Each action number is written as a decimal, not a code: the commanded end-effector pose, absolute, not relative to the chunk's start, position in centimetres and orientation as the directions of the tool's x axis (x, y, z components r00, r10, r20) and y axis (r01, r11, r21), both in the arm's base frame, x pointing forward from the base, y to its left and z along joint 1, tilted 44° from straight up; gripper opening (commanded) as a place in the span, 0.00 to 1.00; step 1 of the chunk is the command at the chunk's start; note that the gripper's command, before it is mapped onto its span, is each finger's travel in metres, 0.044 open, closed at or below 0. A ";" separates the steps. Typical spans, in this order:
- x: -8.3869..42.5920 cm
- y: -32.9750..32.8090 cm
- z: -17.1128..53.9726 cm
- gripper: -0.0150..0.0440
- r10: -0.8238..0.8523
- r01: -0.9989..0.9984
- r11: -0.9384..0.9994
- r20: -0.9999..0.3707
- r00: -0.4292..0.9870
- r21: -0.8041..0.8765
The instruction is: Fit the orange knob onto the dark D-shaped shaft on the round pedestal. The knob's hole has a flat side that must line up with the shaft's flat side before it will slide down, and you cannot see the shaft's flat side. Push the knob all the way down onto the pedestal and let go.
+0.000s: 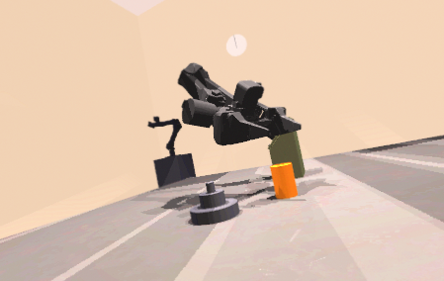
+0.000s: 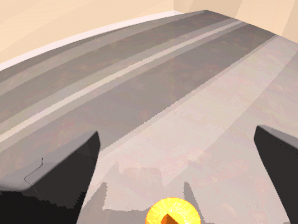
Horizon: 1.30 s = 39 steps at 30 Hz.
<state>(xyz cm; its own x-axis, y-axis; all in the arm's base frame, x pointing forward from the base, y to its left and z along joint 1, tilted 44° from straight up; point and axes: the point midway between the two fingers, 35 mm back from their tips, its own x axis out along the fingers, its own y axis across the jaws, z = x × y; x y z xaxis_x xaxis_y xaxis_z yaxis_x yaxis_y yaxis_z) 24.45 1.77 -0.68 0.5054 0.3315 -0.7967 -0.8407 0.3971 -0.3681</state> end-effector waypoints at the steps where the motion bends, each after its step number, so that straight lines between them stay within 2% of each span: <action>1: 24.1 2.2 -1.3 1.00 0.281 -0.858 0.435 -0.864 0.419 -0.274; 5: 23.4 2.5 -2.8 1.00 0.056 -0.845 0.525 -0.986 0.156 -0.103; 9: 22.9 2.6 -2.4 1.00 -0.260 -0.817 0.562 -0.965 -0.026 -0.129; 13: 23.7 3.3 0.0 1.00 -0.591 -0.828 0.471 -0.806 -0.040 -0.304; 15: 24.2 3.9 1.0 1.00 -0.682 -0.834 0.405 -0.732 -0.003 -0.374; 29: 24.3 3.9 1.2 1.00 -0.692 -0.796 0.435 -0.722 0.003 -0.421; 34: 24.3 3.9 1.1 1.00 -0.692 -0.422 0.654 -0.722 0.003 -0.628; 37: 24.3 3.9 1.1 1.00 -0.692 -0.135 0.715 -0.722 0.003 -0.686; 39: 24.3 3.9 1.1 1.00 -0.692 -0.022 0.722 -0.722 0.003 -0.692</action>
